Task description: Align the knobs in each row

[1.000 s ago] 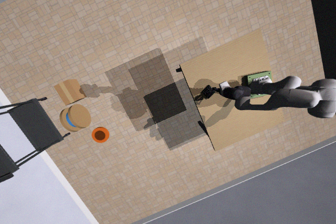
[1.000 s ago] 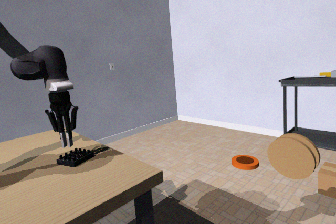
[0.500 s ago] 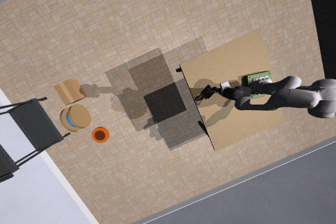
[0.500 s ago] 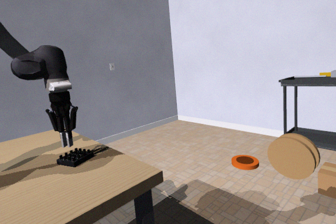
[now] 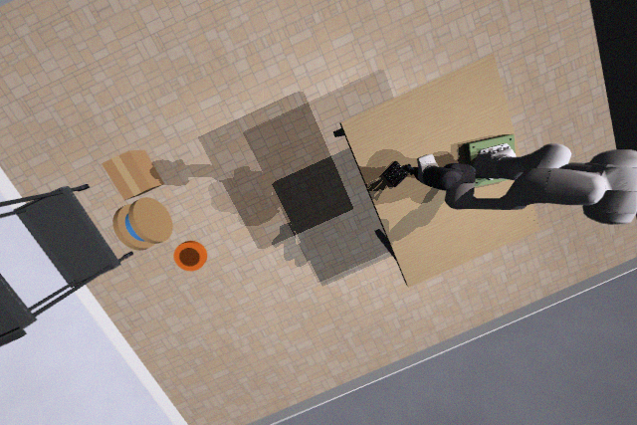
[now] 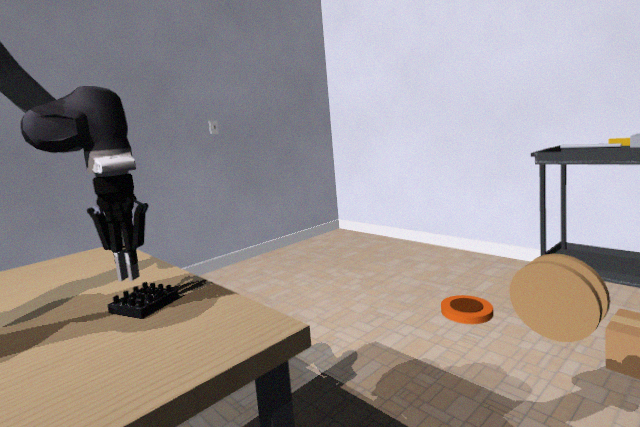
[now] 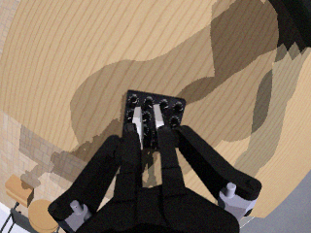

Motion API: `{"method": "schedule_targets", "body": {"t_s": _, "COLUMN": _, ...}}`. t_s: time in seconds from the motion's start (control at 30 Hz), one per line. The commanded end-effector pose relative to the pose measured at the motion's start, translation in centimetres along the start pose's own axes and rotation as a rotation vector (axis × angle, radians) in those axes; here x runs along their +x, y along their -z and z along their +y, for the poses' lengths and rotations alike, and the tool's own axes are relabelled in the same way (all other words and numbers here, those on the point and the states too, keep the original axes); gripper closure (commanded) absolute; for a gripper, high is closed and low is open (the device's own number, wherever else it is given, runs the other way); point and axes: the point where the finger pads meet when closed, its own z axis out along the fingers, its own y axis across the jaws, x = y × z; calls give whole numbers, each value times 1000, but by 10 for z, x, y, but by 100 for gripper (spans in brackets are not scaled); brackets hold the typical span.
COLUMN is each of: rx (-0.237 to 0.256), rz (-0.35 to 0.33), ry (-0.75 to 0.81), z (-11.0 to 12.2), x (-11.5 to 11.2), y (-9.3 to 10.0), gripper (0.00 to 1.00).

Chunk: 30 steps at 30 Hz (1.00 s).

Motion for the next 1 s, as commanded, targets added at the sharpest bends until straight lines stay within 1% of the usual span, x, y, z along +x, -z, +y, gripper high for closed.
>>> {"method": "schedule_targets", "body": {"t_s": 0.0, "rx": 2, "rz": 2, "ry": -3, "z": 0, "x": -2, "y": 1, "gripper": 88}}
{"method": "schedule_targets", "body": {"t_s": 0.6, "rx": 2, "rz": 2, "ry": -3, "z": 0, "x": -2, "y": -1, "gripper": 88}}
{"method": "schedule_targets", "body": {"t_s": 0.97, "rx": 2, "rz": 2, "ry": -3, "z": 0, "x": -2, "y": -10, "gripper": 88}}
